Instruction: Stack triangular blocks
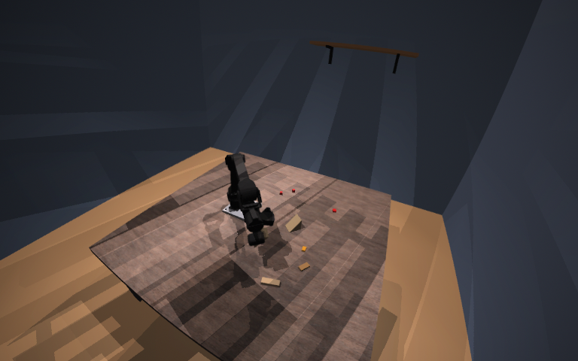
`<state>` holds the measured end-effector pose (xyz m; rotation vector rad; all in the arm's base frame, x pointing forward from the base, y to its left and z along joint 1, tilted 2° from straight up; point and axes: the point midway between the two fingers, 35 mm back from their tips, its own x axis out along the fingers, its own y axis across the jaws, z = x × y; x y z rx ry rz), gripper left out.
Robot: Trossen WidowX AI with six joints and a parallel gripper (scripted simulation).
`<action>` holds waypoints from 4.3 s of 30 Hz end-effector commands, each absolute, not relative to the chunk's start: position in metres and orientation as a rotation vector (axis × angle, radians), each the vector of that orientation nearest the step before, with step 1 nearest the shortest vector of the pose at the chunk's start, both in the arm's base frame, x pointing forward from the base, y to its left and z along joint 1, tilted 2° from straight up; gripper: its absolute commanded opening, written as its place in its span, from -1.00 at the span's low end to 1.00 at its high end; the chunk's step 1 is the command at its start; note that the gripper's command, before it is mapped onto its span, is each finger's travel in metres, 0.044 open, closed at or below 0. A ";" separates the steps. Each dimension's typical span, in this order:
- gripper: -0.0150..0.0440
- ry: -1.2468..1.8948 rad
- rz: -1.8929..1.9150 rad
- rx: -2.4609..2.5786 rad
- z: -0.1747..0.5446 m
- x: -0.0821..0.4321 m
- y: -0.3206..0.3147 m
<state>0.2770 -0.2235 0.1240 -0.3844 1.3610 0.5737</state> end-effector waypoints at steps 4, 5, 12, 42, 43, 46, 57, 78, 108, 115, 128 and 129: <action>-0.49 1.319 0.696 -0.597 0.128 0.277 -0.223; -0.49 1.318 0.699 -0.602 0.128 0.277 -0.223; -0.49 1.318 0.699 -0.602 0.129 0.279 -0.221; -0.49 1.310 0.705 -0.595 0.173 0.314 -0.089; -0.49 1.310 0.705 -0.594 0.174 0.315 -0.084; -0.49 1.308 0.706 -0.592 0.178 0.315 -0.071; -0.49 1.305 0.709 -0.589 0.173 0.318 -0.047; -0.49 1.302 0.710 -0.588 0.108 0.334 -0.021; -0.49 1.304 0.703 -0.590 0.083 0.342 -0.012; -0.49 1.304 0.702 -0.590 0.083 0.343 -0.012; -0.49 1.304 0.702 -0.590 0.076 0.345 -0.010; -0.49 1.304 0.702 -0.590 0.075 0.345 -0.010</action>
